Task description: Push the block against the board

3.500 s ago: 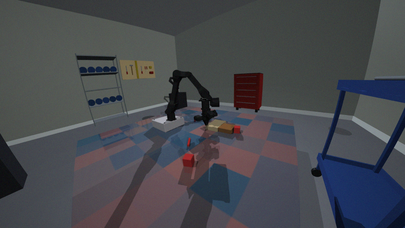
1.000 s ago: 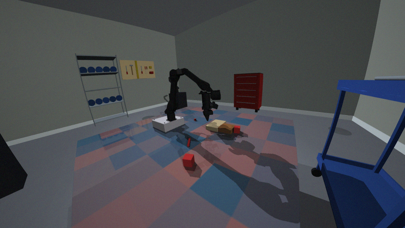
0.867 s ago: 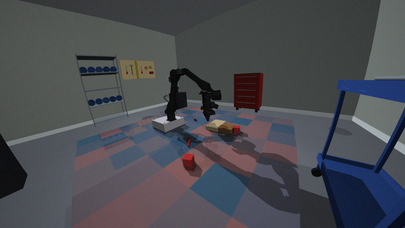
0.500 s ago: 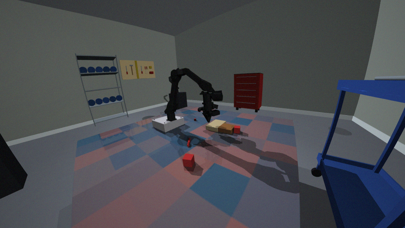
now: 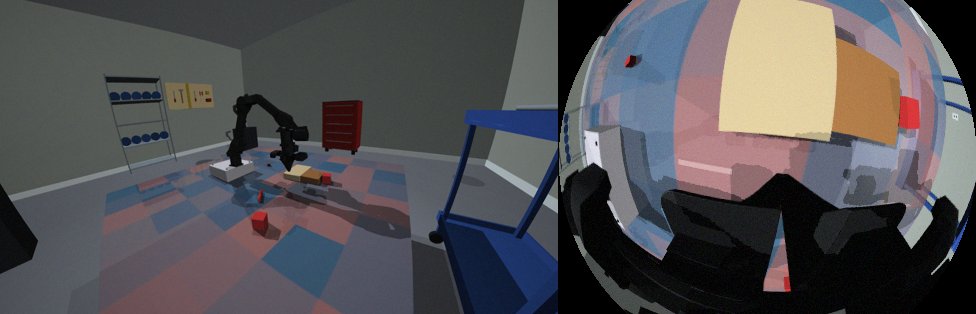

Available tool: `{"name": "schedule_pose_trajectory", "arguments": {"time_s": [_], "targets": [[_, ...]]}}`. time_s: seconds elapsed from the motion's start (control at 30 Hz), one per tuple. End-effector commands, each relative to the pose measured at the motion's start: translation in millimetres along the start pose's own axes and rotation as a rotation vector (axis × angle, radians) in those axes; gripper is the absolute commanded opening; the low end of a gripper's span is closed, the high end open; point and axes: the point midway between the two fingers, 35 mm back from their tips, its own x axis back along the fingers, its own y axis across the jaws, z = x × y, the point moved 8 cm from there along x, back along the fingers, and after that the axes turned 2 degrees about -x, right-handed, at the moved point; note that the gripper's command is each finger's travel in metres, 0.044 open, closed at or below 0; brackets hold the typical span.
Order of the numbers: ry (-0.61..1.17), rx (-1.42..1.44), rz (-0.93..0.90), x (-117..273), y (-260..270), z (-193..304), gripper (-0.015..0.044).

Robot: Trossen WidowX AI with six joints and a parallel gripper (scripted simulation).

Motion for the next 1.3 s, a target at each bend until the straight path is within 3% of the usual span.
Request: {"name": "schedule_pose_trajectory", "arguments": {"time_s": [0.0,1.27], "targets": [[0.010,0.008,-0.025,-40.2,2.3,1.5,0.0000],[0.008,0.008,-0.026,-52.3,4.3,-26.4,0.0000]]}}
